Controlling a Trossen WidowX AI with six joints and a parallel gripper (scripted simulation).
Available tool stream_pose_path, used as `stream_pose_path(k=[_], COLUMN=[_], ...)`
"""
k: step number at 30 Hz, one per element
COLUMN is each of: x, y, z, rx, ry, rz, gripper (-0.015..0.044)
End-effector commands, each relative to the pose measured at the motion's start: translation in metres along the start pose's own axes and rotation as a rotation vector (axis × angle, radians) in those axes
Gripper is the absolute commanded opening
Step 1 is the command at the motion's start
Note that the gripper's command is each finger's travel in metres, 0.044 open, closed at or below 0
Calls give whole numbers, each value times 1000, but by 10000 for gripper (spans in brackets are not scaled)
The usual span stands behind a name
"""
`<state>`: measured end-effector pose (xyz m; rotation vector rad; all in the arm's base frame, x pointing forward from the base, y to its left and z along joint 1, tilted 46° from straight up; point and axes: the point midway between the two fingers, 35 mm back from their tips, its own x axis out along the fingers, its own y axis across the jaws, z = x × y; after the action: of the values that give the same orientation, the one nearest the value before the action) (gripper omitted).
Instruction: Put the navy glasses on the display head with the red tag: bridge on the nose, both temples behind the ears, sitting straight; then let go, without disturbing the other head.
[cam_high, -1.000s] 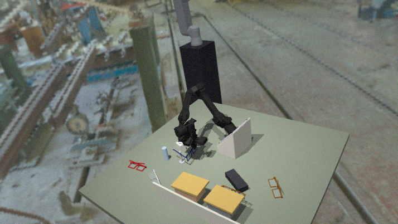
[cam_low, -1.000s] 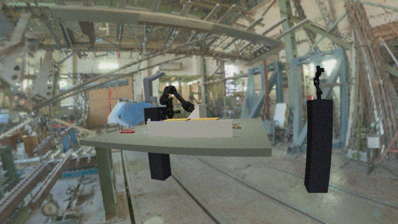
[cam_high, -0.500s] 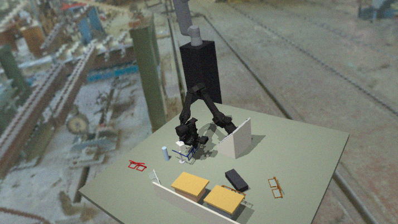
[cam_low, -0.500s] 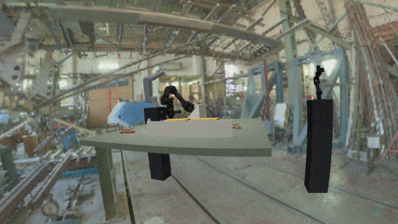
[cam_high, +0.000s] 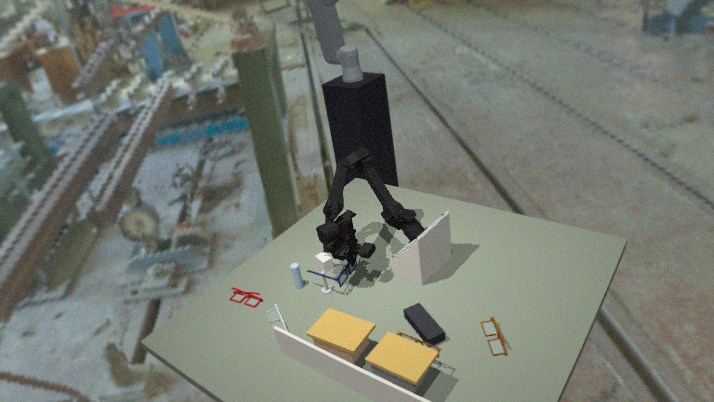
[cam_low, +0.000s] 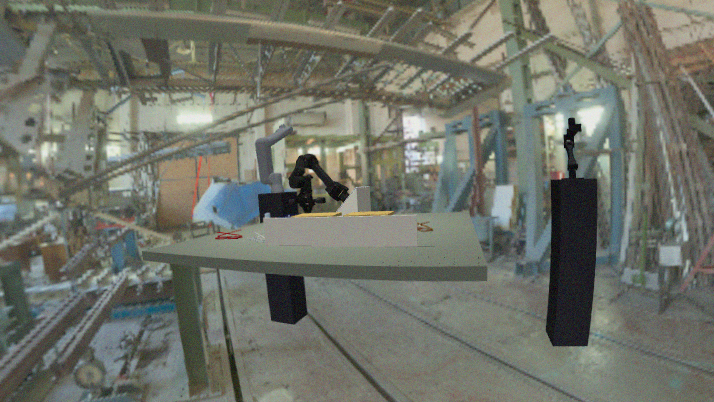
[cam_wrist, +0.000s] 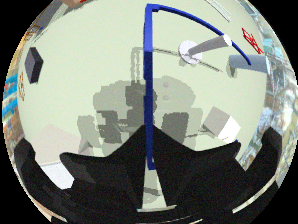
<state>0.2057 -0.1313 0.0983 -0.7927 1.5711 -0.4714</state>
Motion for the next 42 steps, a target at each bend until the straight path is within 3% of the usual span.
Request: stream_pose_path(k=[1,42], x=[0,0], y=[0,1], z=[-4,-6], rx=[4,4], ry=[2,2], rz=[-4,-4], gripper=[0,0])
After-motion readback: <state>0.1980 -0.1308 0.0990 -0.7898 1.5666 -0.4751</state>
